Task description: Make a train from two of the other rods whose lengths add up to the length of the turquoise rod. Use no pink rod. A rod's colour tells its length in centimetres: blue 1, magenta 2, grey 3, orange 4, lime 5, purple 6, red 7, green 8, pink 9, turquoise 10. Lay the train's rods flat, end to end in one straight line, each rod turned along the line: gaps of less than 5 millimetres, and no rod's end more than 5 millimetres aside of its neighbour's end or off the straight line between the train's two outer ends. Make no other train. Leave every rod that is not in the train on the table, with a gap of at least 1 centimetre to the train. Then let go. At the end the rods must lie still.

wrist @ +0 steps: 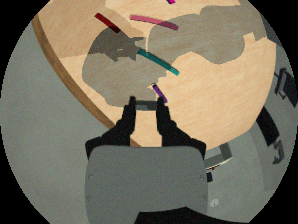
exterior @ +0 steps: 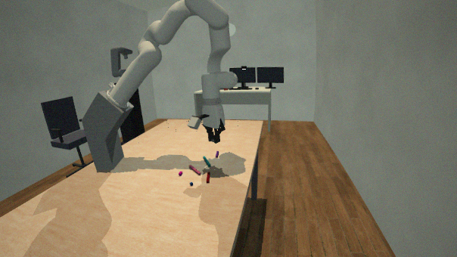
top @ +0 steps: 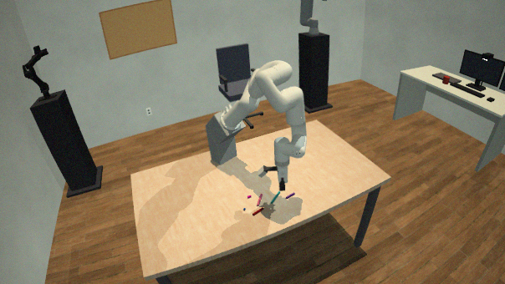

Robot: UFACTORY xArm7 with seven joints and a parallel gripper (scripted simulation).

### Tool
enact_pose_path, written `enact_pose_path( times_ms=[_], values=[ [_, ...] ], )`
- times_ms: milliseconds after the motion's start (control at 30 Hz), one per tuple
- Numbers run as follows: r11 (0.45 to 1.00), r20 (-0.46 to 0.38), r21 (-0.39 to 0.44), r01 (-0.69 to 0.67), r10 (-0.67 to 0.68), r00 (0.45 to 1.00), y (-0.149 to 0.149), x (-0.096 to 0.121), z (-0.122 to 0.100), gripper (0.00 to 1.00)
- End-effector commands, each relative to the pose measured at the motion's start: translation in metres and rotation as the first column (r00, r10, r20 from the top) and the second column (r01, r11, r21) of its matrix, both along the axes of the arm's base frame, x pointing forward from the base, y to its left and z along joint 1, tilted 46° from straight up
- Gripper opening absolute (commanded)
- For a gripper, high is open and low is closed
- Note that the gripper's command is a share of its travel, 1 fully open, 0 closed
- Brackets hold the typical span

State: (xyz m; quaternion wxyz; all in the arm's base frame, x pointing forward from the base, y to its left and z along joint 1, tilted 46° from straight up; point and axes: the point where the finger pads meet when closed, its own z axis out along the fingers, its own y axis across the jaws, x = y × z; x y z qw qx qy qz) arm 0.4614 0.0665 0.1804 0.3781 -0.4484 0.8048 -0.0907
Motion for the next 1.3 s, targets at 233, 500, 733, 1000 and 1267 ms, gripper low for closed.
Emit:
enact_pose_path(
  times_ms=[233,500,733,1000,1267],
  values=[
    [1.000,0.008,-0.003,0.005,-0.005,1.000,0.000,-0.001,0.001,0.27],
    [1.000,0.008,-0.010,-0.001,0.001,1.000,-0.064,-0.018,-0.034,0.27],
    [1.000,0.011,-0.014,-0.006,0.006,1.000,-0.111,-0.033,-0.061,0.27],
    [1.000,0.012,-0.020,-0.012,0.012,1.000,-0.175,-0.051,-0.097,0.27],
    [1.000,0.013,-0.024,-0.016,0.016,1.000,-0.219,-0.065,-0.122,0.27]
  ],
)
